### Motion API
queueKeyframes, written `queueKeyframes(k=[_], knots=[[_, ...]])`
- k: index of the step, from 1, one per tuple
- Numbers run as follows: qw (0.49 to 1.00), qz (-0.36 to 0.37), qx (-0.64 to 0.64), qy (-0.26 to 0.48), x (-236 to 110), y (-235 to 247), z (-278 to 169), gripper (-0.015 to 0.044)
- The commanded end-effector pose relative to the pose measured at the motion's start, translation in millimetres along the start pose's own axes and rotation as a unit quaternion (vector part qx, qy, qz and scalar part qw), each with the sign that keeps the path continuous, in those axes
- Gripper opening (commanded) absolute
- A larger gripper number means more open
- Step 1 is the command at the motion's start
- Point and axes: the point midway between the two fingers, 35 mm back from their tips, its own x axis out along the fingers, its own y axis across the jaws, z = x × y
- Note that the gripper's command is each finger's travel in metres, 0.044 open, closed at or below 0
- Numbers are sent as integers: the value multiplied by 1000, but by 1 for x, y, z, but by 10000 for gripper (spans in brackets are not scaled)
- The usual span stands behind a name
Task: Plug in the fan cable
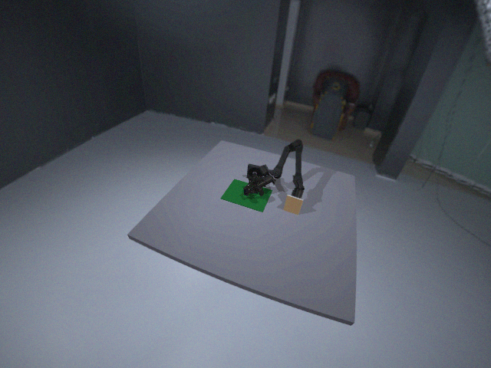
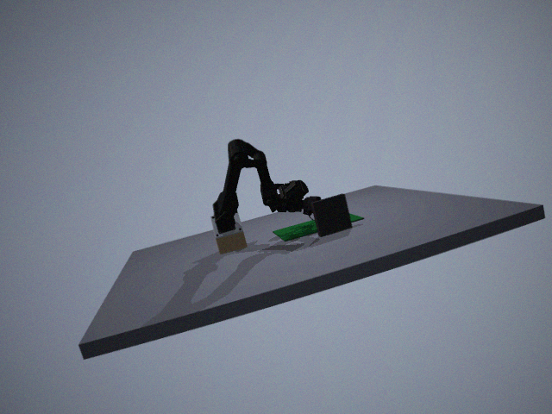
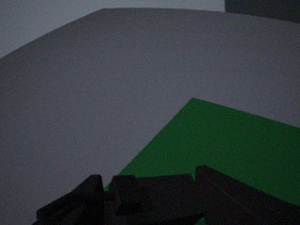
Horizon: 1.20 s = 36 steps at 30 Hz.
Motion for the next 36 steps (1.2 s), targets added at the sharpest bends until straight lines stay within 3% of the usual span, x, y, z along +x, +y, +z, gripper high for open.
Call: queueKeyframes(k=[1, 19, 36], knots=[[1000, -7, -15, -21, -6, 1, 3, 0], [994, -41, -61, -76, -27, 1, 9, 0], [979, -87, -183, -2, -20, 12, 15, 0]])
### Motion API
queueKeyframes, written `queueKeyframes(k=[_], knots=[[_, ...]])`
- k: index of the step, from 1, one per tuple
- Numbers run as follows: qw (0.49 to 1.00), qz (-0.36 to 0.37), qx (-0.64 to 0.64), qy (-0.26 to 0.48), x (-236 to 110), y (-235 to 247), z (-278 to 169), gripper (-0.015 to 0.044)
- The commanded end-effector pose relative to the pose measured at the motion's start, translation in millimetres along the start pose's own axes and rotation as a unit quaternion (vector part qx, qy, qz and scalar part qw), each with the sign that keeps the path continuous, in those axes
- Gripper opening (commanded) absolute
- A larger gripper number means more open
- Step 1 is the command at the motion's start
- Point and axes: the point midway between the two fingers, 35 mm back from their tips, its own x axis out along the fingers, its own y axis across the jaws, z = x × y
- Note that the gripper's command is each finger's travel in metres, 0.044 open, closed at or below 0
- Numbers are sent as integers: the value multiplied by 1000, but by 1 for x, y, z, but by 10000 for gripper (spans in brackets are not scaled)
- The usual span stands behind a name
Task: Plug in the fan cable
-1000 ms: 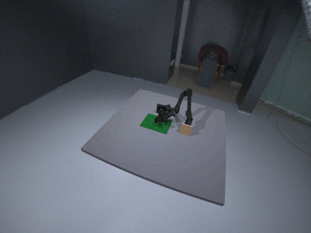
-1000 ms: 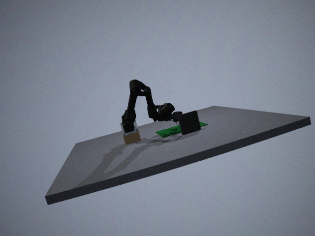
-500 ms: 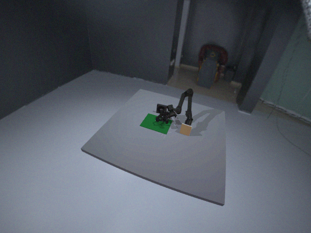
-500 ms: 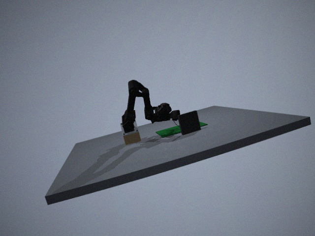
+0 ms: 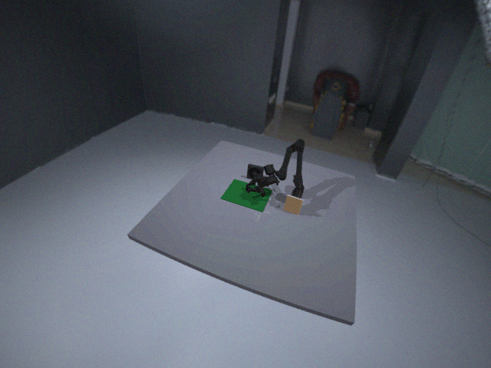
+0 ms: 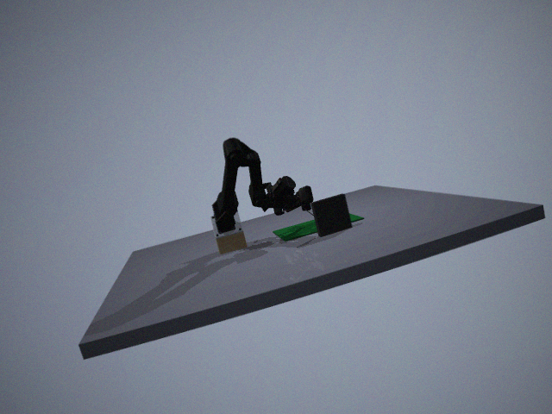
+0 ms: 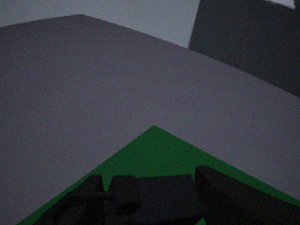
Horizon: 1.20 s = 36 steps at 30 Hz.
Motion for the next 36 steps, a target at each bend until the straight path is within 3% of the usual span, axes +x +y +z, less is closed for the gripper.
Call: queueKeyframes(k=[1, 36], knots=[[999, -8, -40, 20, 0, 5, 3, 0], [999, -11, -41, 25, 3, 1, -7, 0]])
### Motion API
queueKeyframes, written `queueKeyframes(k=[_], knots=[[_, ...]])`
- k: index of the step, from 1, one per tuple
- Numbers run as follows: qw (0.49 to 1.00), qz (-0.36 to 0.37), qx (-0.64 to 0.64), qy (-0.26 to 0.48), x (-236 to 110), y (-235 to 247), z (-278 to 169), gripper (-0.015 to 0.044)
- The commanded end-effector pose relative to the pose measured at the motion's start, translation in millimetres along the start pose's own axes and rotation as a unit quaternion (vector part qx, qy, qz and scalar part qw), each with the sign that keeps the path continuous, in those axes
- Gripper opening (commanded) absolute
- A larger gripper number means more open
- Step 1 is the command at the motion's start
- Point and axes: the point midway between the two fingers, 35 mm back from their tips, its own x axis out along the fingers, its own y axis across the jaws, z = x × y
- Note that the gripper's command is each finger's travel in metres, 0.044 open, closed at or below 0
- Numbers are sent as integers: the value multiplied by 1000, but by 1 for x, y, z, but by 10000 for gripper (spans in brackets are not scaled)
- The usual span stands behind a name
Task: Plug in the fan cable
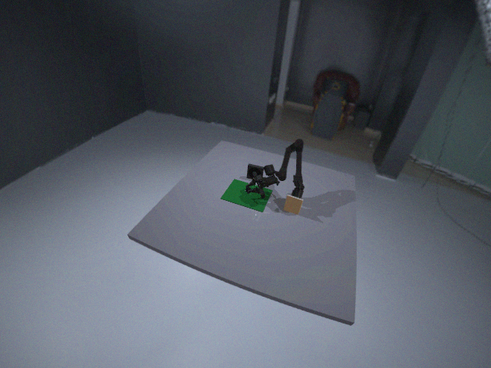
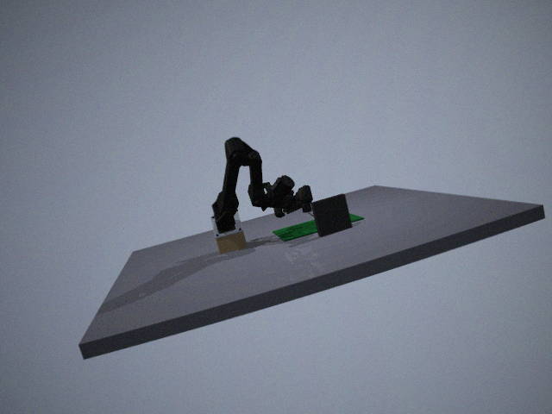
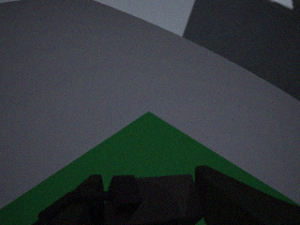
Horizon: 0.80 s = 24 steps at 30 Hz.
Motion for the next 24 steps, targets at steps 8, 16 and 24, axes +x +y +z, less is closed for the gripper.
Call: queueKeyframes(k=[8, 16, 24], knots=[[1000, -1, -3, -4, 4, 1, -8, 0], [1000, 0, -3, -4, 7, 2, -14, 0], [1000, 0, -3, -4, 9, 4, -21, 0]])
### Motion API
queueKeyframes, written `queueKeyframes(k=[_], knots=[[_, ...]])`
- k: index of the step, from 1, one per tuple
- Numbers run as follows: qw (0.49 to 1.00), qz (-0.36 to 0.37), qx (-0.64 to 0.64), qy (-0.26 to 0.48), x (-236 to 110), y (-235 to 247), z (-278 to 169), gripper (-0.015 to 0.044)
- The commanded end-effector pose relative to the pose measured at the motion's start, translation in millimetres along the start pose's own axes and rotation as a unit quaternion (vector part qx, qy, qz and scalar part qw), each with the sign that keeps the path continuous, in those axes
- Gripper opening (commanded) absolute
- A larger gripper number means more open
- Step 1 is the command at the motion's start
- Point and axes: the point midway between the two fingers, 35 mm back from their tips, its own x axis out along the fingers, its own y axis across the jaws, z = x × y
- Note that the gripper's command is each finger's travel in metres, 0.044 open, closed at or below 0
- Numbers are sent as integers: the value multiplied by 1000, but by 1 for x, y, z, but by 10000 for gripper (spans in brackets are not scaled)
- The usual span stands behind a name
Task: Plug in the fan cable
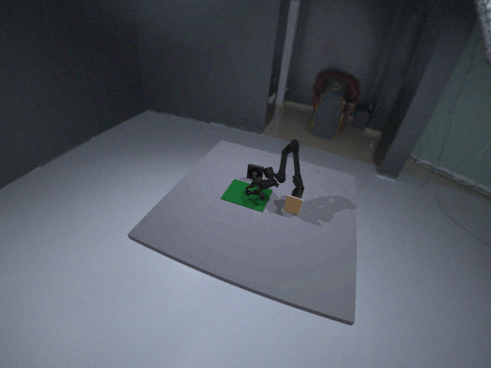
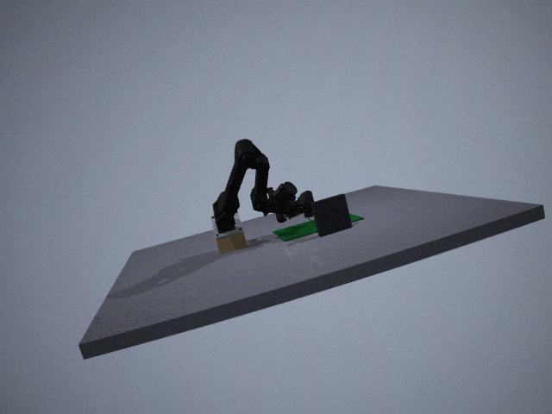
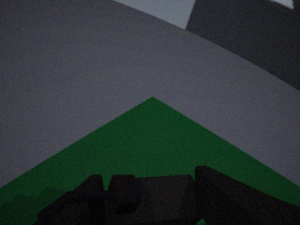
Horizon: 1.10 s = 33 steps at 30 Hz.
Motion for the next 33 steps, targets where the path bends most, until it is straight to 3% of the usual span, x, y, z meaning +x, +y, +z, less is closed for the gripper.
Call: queueKeyframes(k=[1, 33], knots=[[1000, -1, -3, -4, 2, 0, -2, 0], [1000, -1, -3, -4, 12, 7, -27, 0]])
